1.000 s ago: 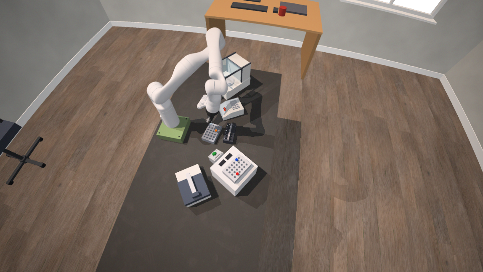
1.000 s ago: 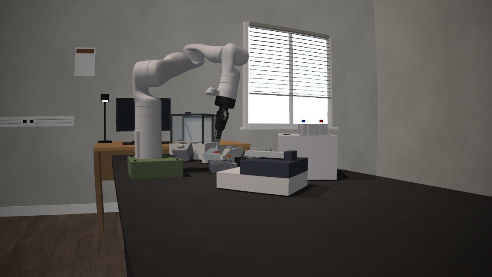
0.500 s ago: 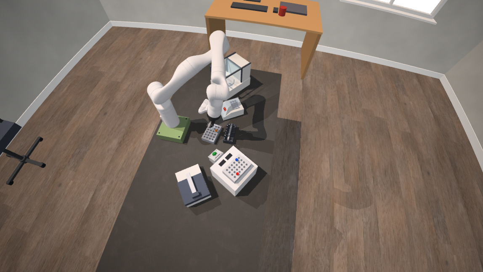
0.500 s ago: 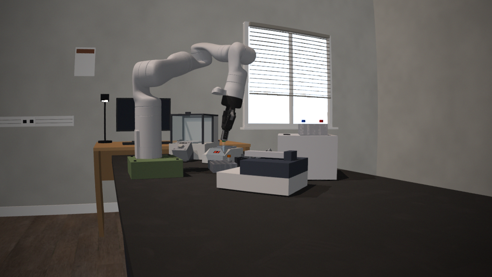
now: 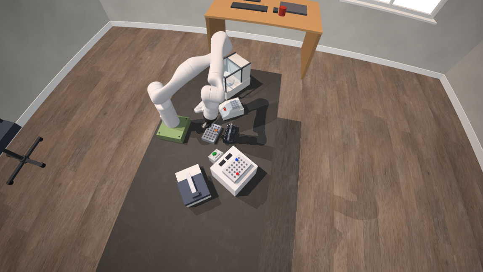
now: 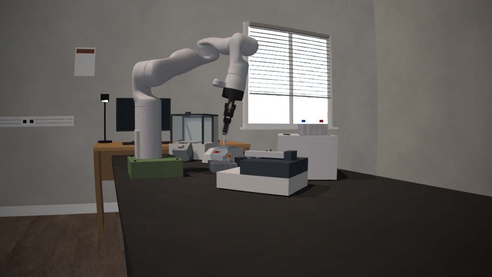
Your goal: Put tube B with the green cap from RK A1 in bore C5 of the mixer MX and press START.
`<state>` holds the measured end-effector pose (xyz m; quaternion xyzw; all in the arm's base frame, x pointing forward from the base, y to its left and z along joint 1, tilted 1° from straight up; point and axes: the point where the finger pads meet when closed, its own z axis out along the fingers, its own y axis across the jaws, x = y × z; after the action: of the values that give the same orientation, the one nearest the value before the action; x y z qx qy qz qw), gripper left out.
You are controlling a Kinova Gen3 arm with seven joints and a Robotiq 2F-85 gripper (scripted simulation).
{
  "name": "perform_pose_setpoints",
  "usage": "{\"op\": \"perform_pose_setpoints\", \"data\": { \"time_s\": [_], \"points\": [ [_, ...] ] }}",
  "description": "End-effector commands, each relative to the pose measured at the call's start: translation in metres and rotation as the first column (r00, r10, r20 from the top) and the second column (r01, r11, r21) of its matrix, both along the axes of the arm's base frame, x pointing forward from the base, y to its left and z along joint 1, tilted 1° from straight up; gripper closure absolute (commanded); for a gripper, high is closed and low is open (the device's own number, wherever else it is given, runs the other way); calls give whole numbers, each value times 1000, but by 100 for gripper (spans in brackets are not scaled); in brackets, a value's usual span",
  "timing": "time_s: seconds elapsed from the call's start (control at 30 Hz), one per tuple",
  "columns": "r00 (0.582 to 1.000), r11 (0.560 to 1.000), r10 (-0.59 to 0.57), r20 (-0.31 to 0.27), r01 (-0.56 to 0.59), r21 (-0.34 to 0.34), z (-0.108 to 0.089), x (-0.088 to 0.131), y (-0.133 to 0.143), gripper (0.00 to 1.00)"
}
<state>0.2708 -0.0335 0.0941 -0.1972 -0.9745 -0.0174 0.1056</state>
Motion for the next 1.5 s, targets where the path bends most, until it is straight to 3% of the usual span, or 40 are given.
{"op": "perform_pose_setpoints", "data": {
  "time_s": [0.0, 0.17, 1.47],
  "points": [
    [998, 998, -60, 1, 60, 0, 8, -2, -7, 90],
    [988, 988, -152, 1, 152, -1, 20, -5, -18, 90],
    [988, 988, -152, 1, 152, -1, 98, -25, -93, 90]
  ]
}}
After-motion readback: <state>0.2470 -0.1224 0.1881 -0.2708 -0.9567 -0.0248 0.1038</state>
